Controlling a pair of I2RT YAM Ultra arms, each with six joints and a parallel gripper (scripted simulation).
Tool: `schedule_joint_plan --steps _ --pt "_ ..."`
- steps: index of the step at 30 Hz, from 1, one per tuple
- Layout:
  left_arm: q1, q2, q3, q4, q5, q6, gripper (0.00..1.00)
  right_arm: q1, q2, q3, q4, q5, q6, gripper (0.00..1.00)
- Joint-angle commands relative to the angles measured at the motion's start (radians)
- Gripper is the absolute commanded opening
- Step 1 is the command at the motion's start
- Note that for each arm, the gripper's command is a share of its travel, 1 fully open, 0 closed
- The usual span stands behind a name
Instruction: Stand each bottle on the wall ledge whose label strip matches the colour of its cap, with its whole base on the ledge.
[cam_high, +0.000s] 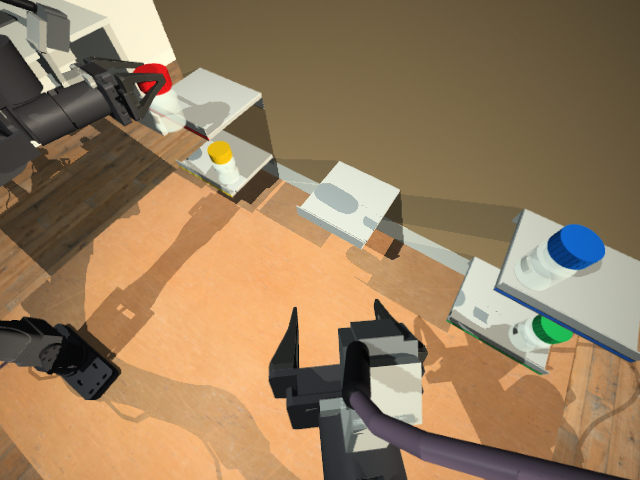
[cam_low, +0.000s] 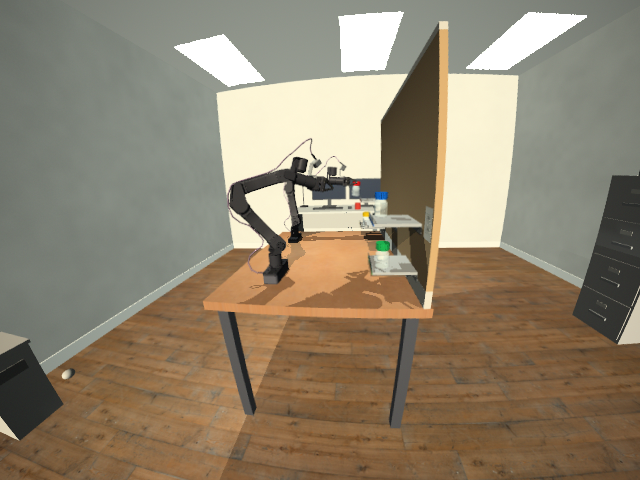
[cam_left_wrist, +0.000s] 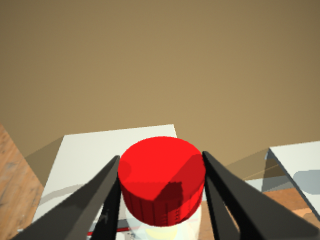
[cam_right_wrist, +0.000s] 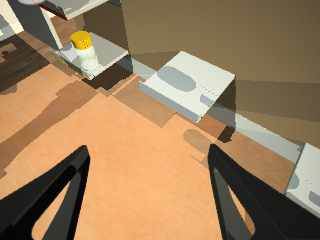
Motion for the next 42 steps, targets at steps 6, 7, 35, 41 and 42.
schedule_joint_plan --steps 6,7,35,41,42 --pt "-0.073 -0.040 -0.014 0.083 -0.161 -0.024 0.49 0.004 -0.019 0.032 0.001 0.009 0.002 0.87" --pt "-0.073 -0.040 -0.014 0.083 -0.161 -0.024 0.49 0.004 -0.019 0.032 0.001 0.009 0.002 0.87" --pt "-0.065 -0.008 0.074 0.048 -0.162 -0.020 0.49 0.004 -0.019 0.032 0.001 0.009 0.002 0.87" --pt "-0.065 0.034 0.103 0.077 -0.162 -0.020 0.49 0.004 -0.019 0.032 0.001 0.009 0.002 0.87" --pt "-0.065 0.034 0.103 0.077 -0.162 -0.020 0.49 0.004 -0.019 0.032 0.001 0.009 0.002 0.87"
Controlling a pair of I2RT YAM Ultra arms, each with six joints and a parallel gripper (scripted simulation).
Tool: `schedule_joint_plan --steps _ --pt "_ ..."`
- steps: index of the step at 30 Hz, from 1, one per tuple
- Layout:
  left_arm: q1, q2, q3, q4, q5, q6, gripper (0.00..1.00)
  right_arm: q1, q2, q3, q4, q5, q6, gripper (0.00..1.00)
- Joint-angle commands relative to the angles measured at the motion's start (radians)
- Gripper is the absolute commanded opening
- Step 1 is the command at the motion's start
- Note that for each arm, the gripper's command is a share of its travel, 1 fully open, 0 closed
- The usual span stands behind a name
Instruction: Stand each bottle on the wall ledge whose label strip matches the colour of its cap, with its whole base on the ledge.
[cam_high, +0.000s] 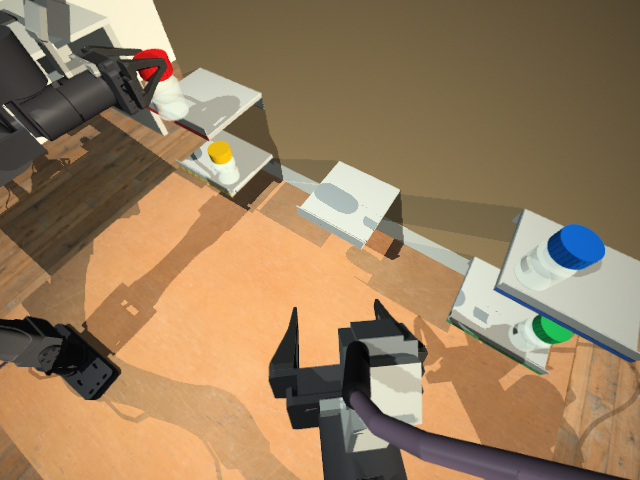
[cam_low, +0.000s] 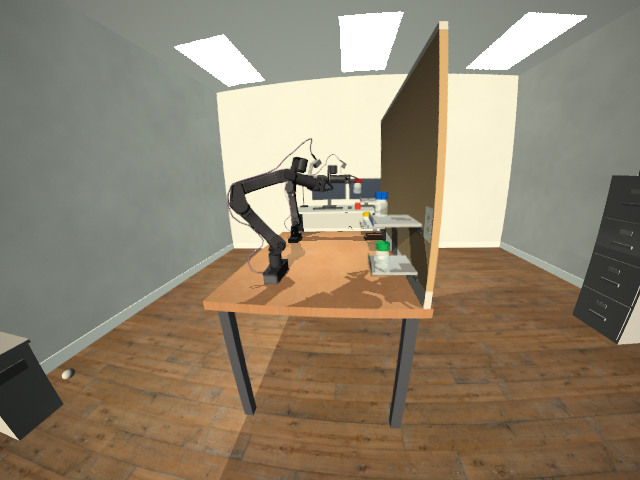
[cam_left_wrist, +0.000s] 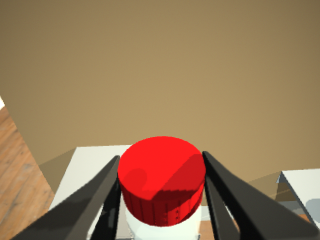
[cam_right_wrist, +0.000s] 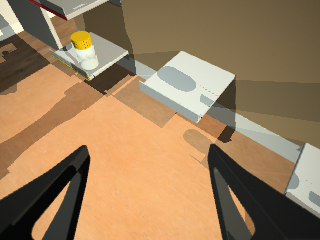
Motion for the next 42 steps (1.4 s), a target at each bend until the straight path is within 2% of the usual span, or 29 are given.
schedule_joint_plan --steps 1,11,21,37,42 --pt "-0.001 0.016 0.055 0.063 -0.008 -0.007 0.49 0.004 -0.019 0.032 0.001 0.009 0.002 0.87" --pt "0.001 0.156 0.174 0.084 -0.008 -0.007 0.49 0.004 -0.019 0.032 0.001 0.009 0.002 0.87" --pt "0.003 0.227 0.246 0.112 -0.007 -0.008 0.49 0.004 -0.019 0.032 0.001 0.009 0.002 0.87" --pt "0.003 0.230 0.257 0.109 -0.007 -0.008 0.49 0.004 -0.019 0.032 0.001 0.009 0.002 0.87" --pt "0.003 0.213 0.225 0.157 -0.007 -0.008 0.49 0.004 -0.019 0.032 0.001 0.009 0.002 0.87"
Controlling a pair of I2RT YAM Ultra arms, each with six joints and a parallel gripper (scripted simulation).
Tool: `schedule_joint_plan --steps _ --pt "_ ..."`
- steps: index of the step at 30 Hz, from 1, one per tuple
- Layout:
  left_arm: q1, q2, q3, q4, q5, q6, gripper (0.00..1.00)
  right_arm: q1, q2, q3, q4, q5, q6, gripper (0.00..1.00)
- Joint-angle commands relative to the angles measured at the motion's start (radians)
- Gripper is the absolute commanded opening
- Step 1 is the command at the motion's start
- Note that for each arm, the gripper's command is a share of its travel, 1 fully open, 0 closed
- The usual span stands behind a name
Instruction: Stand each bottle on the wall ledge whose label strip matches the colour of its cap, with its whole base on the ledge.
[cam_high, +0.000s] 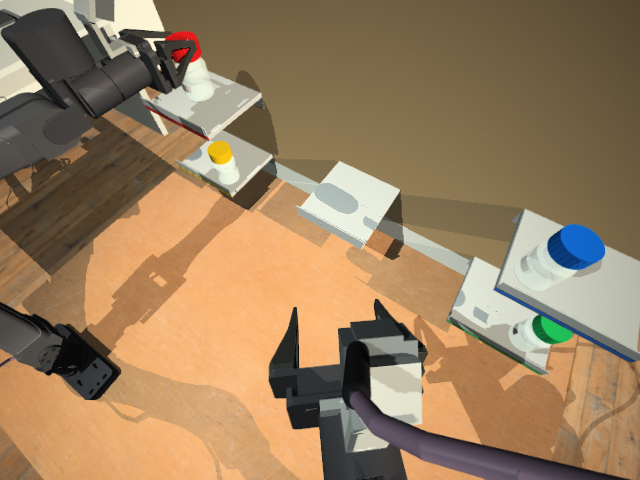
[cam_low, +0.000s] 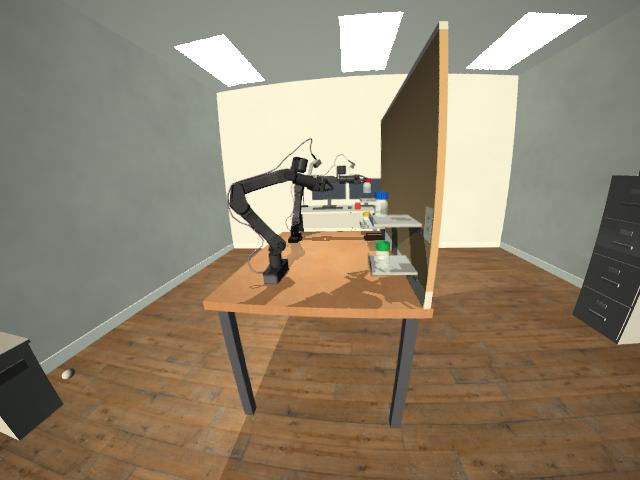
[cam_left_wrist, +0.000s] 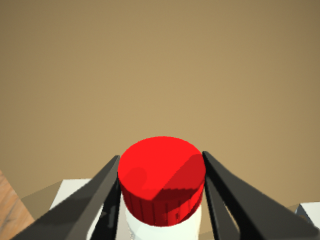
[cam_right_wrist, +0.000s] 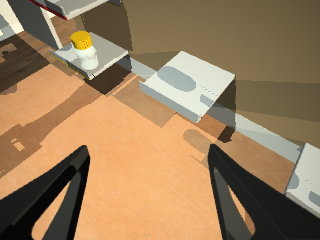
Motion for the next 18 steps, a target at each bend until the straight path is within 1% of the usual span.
schedule_joint_plan --steps 1,4,7,9,11,13,15,18 --pt "0.004 -0.033 -0.001 0.108 -0.006 -0.008 0.49 0.004 -0.019 0.032 0.001 0.009 0.002 0.87" --pt "0.006 -0.034 -0.062 0.170 -0.006 -0.009 0.49 0.004 -0.019 0.032 0.001 0.009 0.002 0.87" --pt "0.006 -0.029 -0.071 0.121 -0.007 -0.009 0.49 0.004 -0.019 0.032 0.001 0.009 0.002 0.87" --pt "0.006 -0.029 -0.071 0.121 -0.007 -0.009 0.49 0.004 -0.019 0.032 0.001 0.009 0.002 0.87" --pt "0.006 -0.036 -0.078 0.161 -0.006 -0.009 0.49 0.004 -0.019 0.032 0.001 0.009 0.002 0.87" --pt "0.007 -0.034 -0.125 0.190 -0.006 -0.009 0.49 0.004 -0.019 0.032 0.001 0.009 0.002 0.87" --pt "0.008 -0.033 -0.135 0.196 -0.006 -0.009 0.49 0.004 -0.019 0.032 0.001 0.009 0.002 0.87" --pt "0.009 -0.036 -0.173 0.254 -0.005 -0.010 0.49 0.004 -0.019 0.032 0.001 0.009 0.002 0.87"
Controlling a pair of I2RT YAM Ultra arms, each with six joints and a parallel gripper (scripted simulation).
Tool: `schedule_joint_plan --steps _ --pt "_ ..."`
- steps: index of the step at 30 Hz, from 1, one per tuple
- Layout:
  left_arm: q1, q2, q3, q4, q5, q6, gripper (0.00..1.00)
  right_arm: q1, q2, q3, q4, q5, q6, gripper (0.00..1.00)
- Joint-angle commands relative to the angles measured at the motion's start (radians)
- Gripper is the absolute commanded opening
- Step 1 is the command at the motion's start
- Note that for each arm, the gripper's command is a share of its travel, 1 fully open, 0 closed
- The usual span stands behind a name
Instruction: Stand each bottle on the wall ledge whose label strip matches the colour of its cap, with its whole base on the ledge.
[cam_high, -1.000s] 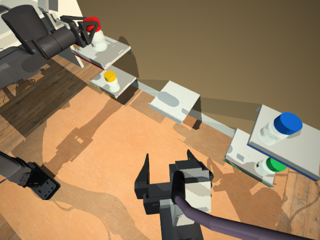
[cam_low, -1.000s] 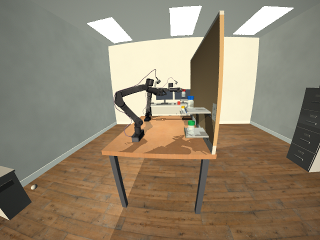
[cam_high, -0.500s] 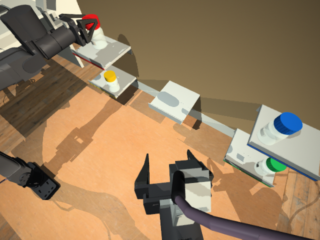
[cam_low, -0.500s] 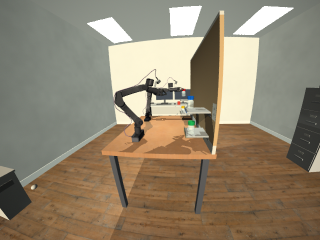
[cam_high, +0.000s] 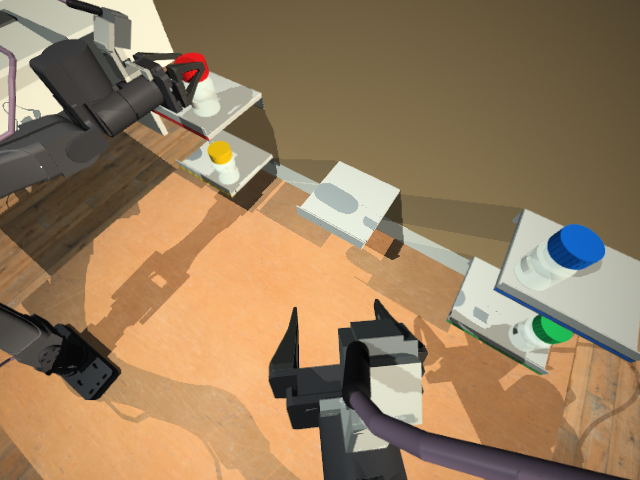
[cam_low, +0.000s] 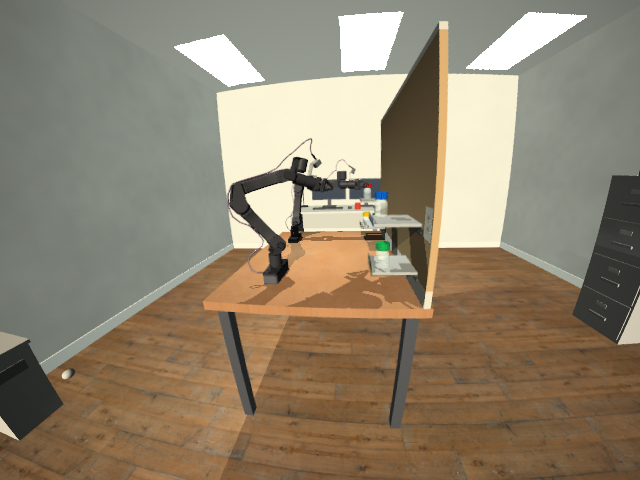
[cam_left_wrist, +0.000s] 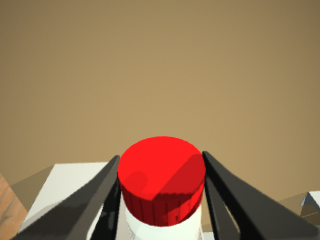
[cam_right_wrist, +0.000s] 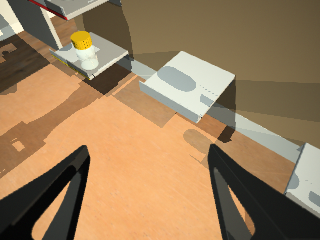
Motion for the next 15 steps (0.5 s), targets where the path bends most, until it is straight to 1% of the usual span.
schedule_joint_plan --steps 1,4,15 --pt "0.009 -0.019 -0.031 0.118 -0.005 -0.010 0.49 0.004 -0.019 0.032 0.001 0.009 0.002 0.87" --pt "0.010 -0.016 -0.049 0.111 -0.005 -0.010 0.49 0.004 -0.019 0.032 0.001 0.009 0.002 0.87" --pt "0.009 -0.016 -0.040 0.114 -0.005 -0.010 0.49 0.004 -0.019 0.032 0.001 0.009 0.002 0.87"
